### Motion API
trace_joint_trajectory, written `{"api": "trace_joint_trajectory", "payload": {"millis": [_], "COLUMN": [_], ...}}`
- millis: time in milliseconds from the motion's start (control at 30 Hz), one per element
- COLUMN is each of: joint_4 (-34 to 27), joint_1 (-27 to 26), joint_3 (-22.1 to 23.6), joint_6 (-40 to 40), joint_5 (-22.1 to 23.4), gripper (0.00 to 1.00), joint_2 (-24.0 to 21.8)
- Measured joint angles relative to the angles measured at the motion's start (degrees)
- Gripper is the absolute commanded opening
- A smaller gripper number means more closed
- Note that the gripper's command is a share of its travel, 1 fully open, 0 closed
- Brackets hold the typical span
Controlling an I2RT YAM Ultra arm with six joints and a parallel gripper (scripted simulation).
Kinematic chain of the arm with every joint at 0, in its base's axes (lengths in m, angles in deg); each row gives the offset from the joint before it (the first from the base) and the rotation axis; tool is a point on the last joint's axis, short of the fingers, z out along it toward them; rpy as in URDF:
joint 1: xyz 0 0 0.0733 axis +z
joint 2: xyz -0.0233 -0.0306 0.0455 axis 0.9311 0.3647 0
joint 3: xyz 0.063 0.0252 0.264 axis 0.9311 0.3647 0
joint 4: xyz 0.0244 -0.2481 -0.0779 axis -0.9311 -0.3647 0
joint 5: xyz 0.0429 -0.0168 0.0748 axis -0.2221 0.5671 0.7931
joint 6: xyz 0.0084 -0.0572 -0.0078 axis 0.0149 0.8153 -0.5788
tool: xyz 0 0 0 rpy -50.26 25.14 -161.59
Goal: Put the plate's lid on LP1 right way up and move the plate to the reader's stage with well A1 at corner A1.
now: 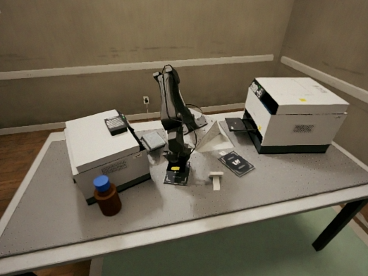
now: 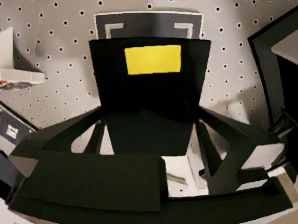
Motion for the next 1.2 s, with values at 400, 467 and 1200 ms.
{"api": "trace_joint_trajectory", "payload": {"millis": [400, 467, 1200], "joint_4": [3.48, 4.04, 10.36], "joint_1": [-1.05, -1.09, -2.91], "joint_3": [1.79, 2.32, 5.73], "joint_6": [1.01, 1.2, 3.08], "joint_5": [0.28, 0.39, 1.03], "gripper": [0.85, 0.85, 0.85], "joint_2": [1.27, 1.36, 4.0]}}
